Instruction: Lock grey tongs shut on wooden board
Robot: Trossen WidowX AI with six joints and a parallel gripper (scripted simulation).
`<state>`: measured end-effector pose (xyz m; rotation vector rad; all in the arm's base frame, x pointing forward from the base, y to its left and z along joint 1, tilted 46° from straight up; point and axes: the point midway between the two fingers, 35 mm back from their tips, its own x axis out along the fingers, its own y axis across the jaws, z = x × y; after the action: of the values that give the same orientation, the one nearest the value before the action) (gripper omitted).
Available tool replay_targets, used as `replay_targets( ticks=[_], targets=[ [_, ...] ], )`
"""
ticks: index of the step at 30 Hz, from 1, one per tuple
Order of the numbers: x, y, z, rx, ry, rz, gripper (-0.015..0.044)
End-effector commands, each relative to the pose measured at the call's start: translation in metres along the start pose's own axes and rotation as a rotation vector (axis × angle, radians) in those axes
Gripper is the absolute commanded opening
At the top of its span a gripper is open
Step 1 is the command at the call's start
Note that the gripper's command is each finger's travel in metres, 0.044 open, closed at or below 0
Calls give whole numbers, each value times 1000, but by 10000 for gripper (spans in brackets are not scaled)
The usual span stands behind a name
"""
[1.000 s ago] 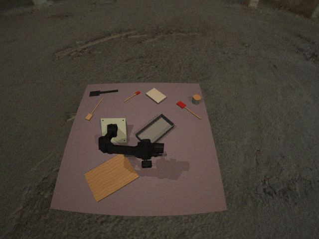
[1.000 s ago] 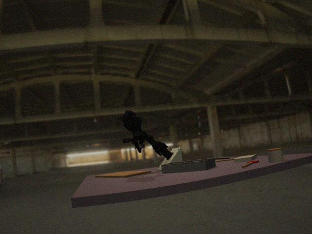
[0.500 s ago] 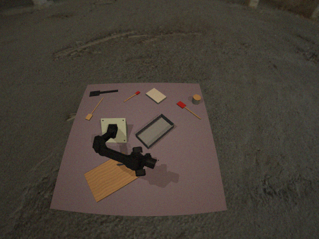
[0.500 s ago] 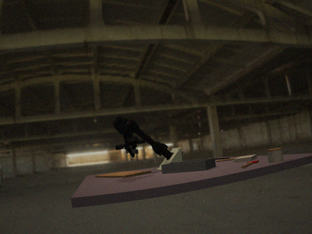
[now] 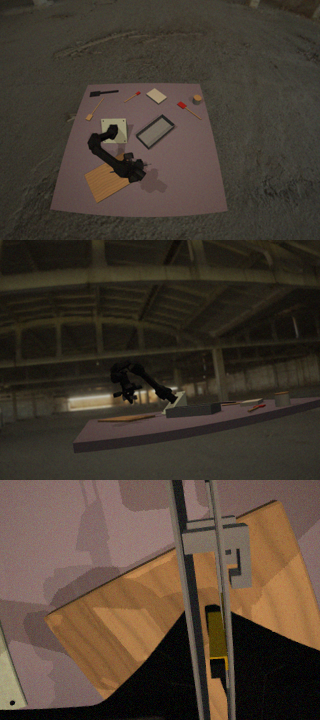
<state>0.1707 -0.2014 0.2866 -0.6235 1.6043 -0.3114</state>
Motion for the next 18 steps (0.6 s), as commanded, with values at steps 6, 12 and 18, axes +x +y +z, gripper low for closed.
replay_targets(
  ticks=[6,12,18],
  targets=[
    [-1,-5,-35,-70,-28,5,-150],
    [-3,-6,-56,-122,-41,-2,-150],
    [-6,-6,-77,-173,-51,-18,-150]
  ],
)
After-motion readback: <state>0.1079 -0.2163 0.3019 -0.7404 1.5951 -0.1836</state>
